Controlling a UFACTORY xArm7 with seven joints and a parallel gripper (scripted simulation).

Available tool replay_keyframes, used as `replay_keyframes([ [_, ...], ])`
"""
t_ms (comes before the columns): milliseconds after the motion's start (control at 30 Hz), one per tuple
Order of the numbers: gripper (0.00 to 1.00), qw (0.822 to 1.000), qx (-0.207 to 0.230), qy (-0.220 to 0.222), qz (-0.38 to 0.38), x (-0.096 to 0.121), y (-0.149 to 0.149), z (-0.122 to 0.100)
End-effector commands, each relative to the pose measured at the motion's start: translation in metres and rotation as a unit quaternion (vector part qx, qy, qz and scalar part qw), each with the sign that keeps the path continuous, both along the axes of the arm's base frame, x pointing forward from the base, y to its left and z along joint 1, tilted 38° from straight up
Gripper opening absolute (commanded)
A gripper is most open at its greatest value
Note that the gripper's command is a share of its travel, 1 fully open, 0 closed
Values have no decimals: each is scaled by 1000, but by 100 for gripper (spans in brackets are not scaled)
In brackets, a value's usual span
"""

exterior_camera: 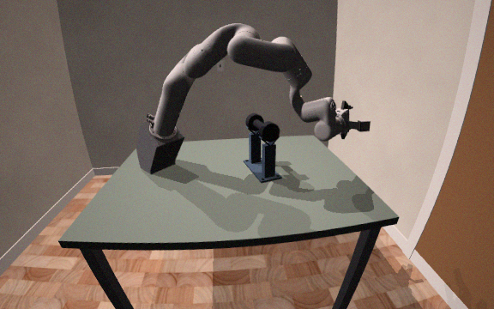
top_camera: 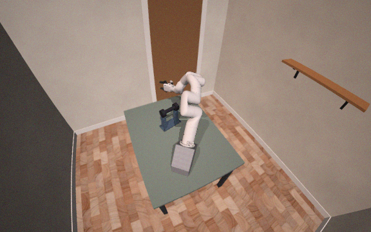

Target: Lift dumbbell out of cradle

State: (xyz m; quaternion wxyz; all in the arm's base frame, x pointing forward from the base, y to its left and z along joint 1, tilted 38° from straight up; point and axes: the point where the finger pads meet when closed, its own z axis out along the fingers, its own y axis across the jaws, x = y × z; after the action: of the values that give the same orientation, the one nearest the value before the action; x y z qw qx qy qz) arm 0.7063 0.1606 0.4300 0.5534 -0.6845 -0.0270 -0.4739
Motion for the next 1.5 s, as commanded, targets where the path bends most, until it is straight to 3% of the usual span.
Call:
replay_keyframes([
  [0, 100, 999, -39, -3, 31, -24, 22, 0],
  [100, 100, 994, -90, -7, 68, -51, 44, -7],
  [167, 100, 994, -90, -7, 68, -51, 44, -7],
  [200, 100, 989, -118, -10, 87, -67, 54, -12],
  [267, 100, 989, -118, -10, 87, -67, 54, -12],
  [300, 100, 983, -149, -14, 108, -83, 65, -17],
  [367, 100, 983, -149, -14, 108, -83, 65, -17],
  [400, 100, 975, -180, -18, 129, -101, 75, -23],
  [467, 100, 975, -180, -18, 129, -101, 75, -23],
  [500, 100, 965, -214, -24, 151, -119, 83, -29],
  [567, 100, 965, -214, -24, 151, -119, 83, -29],
  [600, 100, 953, -249, -30, 173, -138, 91, -37],
  [667, 100, 953, -249, -30, 173, -138, 91, -37],
  [700, 100, 938, -285, -37, 195, -157, 98, -45],
  [767, 100, 938, -285, -37, 195, -157, 98, -45],
  [800, 100, 921, -322, -45, 216, -176, 103, -53],
  [933, 100, 921, -322, -45, 216, -176, 103, -53],
  [967, 100, 901, -360, -54, 237, -195, 106, -62],
  [1033, 100, 901, -360, -54, 237, -195, 106, -62],
  [1067, 100, 878, -398, -63, 257, -214, 108, -72],
  [1133, 100, 878, -398, -63, 257, -214, 108, -72],
  [1167, 100, 853, -436, -73, 277, -232, 108, -81],
  [1267, 100, 853, -436, -73, 277, -232, 108, -81],
  [1300, 100, 826, -473, -83, 295, -249, 106, -91],
  [1367, 100, 826, -473, -83, 295, -249, 106, -91],
  [1400, 100, 796, -510, -93, 311, -265, 102, -100],
  [1467, 100, 796, -510, -93, 311, -265, 102, -100],
])
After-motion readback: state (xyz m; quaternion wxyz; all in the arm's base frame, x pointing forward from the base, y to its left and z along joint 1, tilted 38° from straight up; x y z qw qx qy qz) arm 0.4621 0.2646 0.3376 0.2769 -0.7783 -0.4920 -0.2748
